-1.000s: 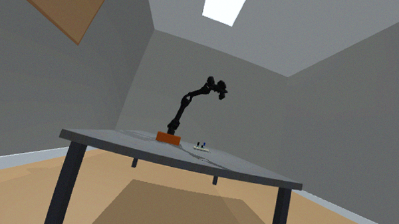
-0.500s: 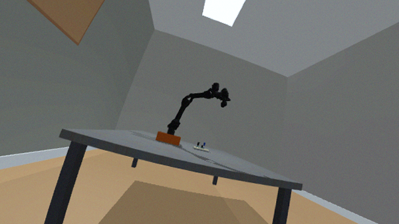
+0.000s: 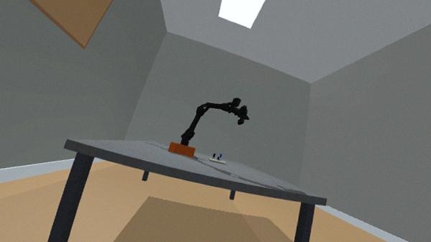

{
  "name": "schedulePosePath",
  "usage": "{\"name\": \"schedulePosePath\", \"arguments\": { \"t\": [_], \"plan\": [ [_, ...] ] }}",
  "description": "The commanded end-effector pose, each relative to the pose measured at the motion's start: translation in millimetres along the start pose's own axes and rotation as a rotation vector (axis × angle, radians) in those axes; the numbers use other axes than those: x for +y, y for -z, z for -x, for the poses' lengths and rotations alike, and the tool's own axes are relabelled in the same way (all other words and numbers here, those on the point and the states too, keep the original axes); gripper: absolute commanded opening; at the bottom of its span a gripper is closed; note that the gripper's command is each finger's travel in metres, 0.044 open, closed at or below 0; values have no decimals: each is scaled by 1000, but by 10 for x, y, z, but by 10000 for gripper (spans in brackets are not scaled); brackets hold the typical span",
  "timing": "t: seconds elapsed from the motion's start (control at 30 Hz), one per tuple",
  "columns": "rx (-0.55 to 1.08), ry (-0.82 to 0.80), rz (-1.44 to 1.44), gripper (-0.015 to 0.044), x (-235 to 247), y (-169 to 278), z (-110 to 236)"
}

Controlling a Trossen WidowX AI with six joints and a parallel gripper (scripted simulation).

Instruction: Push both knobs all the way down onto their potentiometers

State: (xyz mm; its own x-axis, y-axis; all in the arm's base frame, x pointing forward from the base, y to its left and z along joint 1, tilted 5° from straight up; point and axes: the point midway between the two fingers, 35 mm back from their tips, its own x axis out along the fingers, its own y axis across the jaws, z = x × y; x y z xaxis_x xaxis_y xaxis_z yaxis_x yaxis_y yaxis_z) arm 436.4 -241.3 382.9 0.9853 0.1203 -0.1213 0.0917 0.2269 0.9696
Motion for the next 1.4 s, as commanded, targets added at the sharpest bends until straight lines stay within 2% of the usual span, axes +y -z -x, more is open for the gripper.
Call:
{"name": "schedulePosePath", "arguments": {
  "t": [0.0,0.37,0.7,1.03,1.37],
  "plan": [
    [13,64,8,0,-183,152,-113],
    [83,257,59,0,-700,646,-331],
    [187,443,139,0,-1164,1153,-387],
    [329,628,251,0,-1603,1680,-297],
    [511,804,391,0,-1994,2183,-61]
  ]
}}
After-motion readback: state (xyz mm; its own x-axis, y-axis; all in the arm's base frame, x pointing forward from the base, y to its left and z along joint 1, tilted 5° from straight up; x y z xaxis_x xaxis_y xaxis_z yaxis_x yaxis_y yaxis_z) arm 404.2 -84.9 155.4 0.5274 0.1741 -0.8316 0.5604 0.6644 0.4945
